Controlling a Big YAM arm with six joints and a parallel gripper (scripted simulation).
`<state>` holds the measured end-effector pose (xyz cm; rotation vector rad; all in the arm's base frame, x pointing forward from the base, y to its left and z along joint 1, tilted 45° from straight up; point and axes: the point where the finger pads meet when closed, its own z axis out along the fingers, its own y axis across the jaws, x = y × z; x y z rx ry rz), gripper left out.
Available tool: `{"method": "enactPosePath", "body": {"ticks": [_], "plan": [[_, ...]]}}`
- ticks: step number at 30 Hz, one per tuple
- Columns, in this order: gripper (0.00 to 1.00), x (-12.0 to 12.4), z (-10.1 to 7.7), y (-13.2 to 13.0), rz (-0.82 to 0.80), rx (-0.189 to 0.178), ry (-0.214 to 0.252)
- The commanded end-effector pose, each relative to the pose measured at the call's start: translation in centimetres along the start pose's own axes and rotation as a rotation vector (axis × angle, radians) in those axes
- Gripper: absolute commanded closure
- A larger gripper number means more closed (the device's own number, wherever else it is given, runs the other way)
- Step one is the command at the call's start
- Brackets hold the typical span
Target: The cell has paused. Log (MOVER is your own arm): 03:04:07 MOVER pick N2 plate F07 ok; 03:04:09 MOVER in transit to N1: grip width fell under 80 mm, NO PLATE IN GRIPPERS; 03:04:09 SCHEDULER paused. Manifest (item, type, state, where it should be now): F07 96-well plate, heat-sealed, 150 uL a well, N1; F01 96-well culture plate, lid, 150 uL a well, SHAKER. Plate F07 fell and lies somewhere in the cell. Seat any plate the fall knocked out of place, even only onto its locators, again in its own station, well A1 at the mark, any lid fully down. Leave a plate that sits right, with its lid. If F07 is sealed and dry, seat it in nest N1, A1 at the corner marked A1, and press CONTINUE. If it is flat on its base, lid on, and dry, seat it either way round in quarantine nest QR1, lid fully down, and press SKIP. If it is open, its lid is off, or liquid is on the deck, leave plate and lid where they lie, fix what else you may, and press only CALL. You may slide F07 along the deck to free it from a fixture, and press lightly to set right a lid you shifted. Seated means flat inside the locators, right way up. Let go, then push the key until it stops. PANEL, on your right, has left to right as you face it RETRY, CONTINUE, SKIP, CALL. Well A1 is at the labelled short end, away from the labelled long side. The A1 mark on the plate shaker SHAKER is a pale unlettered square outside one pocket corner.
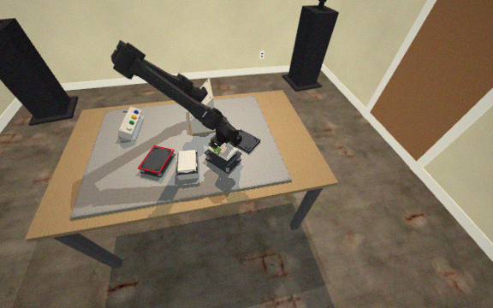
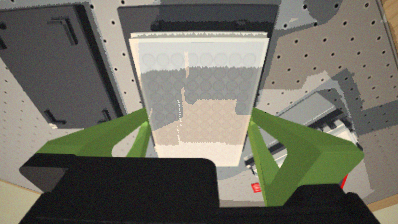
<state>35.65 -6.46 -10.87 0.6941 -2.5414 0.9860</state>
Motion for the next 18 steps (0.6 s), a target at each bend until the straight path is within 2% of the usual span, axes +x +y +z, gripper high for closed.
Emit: {"method": "enactPosePath", "body": {"ticks": [1, 13, 14, 15, 16, 18], "plan": [[1.00, 0.0, 0.8, -0.1, -0.010, -0.002, 0.003], [1.00, 0.1, 1.8, 0.0, -0.011, -0.002, 0.004], [1.00, -0.9, 0.5, -0.6, 0.002, 0.009, -0.022], [1.00, -0.5, -0.1, -0.4, -0.021, 0.015, -0.026], [1.00, -0.9, 0.5, -0.6, 0.002, 0.009, -0.022], [1.00, -0.9, 0.5, -0.6, 0.002, 0.009, -0.022]]}}
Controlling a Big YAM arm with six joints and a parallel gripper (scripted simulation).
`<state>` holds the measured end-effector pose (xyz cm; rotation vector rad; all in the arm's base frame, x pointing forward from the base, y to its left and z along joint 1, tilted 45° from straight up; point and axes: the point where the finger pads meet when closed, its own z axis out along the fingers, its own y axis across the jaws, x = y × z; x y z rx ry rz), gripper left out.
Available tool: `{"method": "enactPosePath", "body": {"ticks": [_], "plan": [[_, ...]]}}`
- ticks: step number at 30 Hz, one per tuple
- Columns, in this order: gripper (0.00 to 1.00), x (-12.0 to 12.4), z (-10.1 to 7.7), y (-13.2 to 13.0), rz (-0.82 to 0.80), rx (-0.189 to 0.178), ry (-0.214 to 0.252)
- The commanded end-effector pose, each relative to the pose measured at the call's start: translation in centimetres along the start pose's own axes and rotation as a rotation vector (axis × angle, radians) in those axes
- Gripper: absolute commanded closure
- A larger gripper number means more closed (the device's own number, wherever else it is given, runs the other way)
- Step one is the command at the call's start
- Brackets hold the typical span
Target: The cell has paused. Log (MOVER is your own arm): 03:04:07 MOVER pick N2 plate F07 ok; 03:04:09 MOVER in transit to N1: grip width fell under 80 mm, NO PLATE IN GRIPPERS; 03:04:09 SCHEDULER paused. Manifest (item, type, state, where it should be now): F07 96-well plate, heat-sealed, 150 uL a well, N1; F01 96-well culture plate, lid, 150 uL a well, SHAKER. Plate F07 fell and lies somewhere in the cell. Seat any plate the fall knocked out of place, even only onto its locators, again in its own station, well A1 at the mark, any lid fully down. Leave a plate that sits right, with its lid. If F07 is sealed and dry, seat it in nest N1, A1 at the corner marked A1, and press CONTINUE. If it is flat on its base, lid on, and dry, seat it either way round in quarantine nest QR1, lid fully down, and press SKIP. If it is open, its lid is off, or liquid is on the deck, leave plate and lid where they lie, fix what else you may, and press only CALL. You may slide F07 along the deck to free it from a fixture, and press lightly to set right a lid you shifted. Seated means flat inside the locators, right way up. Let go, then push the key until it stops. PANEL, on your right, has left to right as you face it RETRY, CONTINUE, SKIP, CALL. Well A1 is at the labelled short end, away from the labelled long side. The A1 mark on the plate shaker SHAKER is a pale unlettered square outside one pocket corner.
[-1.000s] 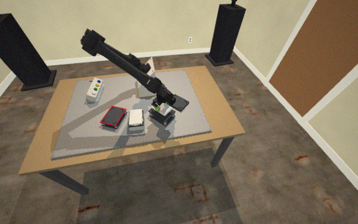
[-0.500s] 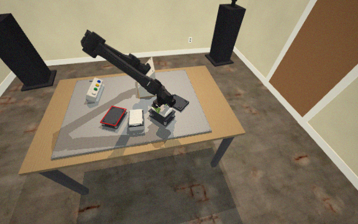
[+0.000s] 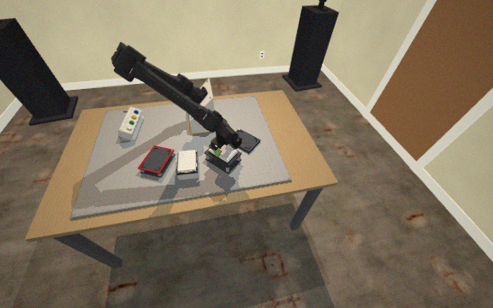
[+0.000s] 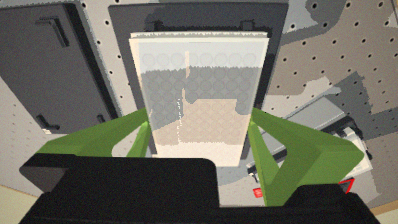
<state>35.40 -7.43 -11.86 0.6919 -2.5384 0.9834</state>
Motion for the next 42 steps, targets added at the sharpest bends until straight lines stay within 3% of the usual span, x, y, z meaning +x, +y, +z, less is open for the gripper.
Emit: {"method": "enactPosePath", "body": {"ticks": [1, 12, 21, 42], "plan": [[1.00, -0.9, -0.9, -0.6, 0.003, 0.011, -0.026], [1.00, -0.2, -1.2, -0.2, -0.023, 0.014, -0.023], [1.00, 0.1, 0.4, -0.1, -0.011, 0.000, -0.001], [1.00, -0.2, 0.6, -0.2, -0.008, 0.004, -0.011]]}}
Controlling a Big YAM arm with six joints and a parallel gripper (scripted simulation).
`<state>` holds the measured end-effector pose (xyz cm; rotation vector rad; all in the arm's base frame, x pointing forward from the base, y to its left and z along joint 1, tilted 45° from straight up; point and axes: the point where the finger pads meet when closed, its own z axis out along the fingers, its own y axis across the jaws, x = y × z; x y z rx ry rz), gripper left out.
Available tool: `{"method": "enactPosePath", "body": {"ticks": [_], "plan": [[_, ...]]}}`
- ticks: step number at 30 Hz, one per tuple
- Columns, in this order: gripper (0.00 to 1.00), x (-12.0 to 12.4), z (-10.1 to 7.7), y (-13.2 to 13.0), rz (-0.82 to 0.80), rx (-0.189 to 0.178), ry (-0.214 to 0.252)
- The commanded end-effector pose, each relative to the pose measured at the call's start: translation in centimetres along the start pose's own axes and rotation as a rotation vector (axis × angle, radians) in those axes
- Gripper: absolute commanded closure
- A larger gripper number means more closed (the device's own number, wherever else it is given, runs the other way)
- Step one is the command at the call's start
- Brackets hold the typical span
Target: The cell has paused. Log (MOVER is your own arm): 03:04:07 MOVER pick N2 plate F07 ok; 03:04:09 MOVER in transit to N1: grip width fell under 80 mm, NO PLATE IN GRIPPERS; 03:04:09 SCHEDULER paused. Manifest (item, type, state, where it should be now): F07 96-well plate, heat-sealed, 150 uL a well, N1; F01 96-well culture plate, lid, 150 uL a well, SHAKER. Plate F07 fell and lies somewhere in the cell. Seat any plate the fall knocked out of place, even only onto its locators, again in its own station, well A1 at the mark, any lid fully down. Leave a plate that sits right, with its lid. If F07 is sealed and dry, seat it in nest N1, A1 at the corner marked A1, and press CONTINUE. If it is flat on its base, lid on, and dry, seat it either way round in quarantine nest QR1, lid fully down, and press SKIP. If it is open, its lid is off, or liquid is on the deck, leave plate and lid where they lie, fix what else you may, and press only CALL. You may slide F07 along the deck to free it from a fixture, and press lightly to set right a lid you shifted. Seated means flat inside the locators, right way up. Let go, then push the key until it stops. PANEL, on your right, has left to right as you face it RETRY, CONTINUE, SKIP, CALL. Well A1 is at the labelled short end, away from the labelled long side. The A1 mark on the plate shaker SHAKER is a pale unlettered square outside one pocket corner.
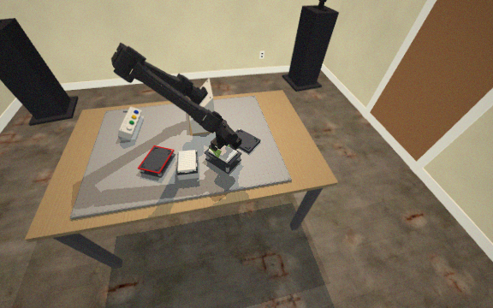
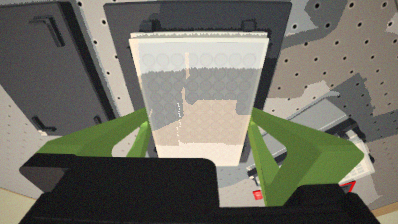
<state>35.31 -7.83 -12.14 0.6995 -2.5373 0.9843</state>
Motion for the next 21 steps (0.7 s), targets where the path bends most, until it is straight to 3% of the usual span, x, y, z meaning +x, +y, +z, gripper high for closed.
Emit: {"method": "enactPosePath", "body": {"ticks": [1, 11, 13, 14, 16, 17, 21], "plan": [[1.00, -0.2, 0.2, -0.2, -0.001, 0.002, -0.008], [1.00, -0.9, -0.5, -0.5, 0.007, 0.009, -0.023], [1.00, 0.0, 0.5, 0.0, -0.006, 0.000, -0.003], [1.00, -0.9, -0.5, -0.5, 0.007, 0.009, -0.022], [1.00, -0.9, -0.5, -0.5, 0.007, 0.009, -0.022], [0.00, -0.9, -0.5, -0.5, 0.007, 0.009, -0.022], [0.00, -0.1, 0.4, -0.1, -0.006, 0.000, -0.004]]}}
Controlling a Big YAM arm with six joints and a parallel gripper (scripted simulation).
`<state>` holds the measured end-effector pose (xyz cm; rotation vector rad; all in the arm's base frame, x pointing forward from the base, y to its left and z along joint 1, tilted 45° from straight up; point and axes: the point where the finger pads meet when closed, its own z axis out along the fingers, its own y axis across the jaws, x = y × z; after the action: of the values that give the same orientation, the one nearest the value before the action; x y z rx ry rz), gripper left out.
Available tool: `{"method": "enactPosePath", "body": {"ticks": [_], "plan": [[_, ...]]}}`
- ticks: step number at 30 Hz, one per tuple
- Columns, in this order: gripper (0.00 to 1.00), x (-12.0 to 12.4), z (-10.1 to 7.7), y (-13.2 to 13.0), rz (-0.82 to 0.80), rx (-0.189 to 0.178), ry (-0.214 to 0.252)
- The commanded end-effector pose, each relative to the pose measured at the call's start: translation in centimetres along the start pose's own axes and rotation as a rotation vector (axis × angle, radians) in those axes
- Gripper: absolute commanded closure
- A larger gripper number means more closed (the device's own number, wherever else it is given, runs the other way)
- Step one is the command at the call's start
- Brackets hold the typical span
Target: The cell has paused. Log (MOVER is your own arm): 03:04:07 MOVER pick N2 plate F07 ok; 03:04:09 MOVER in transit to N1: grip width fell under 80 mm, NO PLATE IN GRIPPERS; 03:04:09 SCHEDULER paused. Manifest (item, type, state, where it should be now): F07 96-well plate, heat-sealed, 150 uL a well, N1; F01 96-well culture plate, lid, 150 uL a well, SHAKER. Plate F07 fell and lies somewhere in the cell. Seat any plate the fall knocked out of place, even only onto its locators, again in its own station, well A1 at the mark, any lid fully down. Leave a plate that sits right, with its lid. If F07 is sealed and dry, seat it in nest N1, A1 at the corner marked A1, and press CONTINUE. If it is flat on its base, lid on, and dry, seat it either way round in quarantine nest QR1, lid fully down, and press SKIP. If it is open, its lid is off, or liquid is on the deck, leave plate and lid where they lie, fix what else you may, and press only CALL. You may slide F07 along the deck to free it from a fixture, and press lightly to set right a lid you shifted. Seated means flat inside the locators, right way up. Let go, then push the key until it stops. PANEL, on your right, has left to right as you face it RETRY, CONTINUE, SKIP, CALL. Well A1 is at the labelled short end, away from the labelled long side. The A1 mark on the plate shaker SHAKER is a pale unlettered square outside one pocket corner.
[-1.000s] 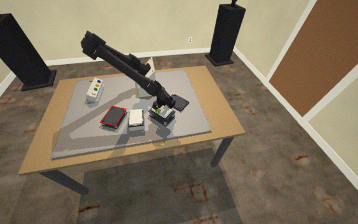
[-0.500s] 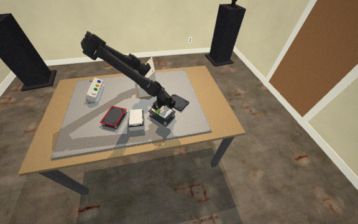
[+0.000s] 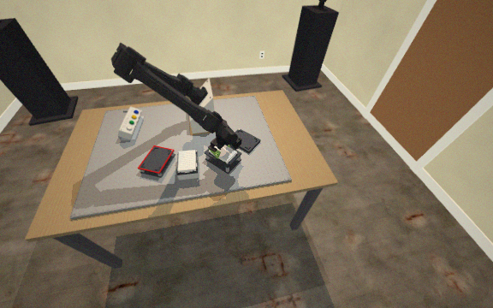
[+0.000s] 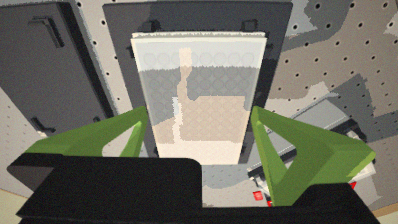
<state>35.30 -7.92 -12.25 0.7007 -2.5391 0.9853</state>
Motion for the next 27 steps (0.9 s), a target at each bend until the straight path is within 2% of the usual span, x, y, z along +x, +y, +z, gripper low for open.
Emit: {"method": "enactPosePath", "body": {"ticks": [1, 18, 19, 20, 27], "plan": [[0.00, 0.0, 0.2, -0.1, -0.009, -0.001, 0.001], [0.00, 0.0, 0.2, -0.1, -0.008, -0.001, 0.001], [0.00, -0.8, -1.6, -0.4, -0.002, 0.014, -0.026], [0.00, -1.2, -2.2, -0.7, 0.011, 0.017, -0.038], [0.00, -1.8, -4.4, -1.0, 0.021, 0.017, -0.049]]}}
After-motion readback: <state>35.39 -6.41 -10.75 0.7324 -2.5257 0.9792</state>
